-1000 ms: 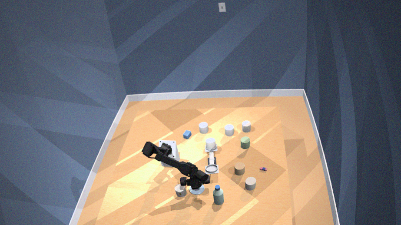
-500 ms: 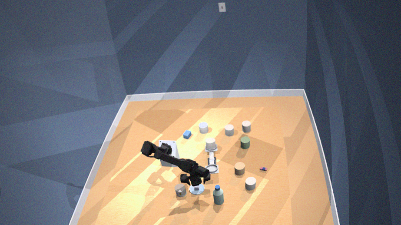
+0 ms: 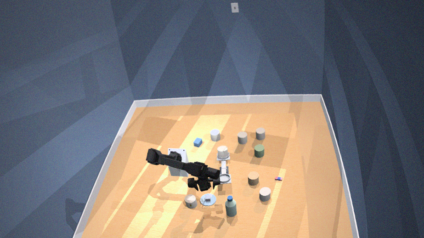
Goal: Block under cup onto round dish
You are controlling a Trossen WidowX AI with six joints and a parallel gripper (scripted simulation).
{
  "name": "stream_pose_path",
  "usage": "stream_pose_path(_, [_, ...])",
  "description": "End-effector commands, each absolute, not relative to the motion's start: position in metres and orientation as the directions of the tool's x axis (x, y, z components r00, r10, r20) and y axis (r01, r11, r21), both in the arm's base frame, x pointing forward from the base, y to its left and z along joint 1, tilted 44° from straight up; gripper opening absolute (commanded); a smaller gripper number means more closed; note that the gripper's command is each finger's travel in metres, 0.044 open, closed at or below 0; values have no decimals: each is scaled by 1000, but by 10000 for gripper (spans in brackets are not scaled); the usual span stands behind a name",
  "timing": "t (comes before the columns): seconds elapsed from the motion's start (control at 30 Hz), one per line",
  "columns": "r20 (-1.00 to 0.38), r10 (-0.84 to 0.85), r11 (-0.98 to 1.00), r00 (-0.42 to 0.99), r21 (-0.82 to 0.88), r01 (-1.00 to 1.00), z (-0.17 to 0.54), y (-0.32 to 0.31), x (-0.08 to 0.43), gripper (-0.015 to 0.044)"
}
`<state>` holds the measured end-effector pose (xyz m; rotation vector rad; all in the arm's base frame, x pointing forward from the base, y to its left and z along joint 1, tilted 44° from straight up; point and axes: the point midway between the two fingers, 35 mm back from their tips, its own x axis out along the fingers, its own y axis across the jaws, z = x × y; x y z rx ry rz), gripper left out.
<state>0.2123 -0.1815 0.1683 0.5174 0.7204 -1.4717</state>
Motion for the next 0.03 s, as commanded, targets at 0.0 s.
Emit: stream_pose_path(0.0, [-708, -705, 49, -43, -109, 993, 173, -179, 212, 440])
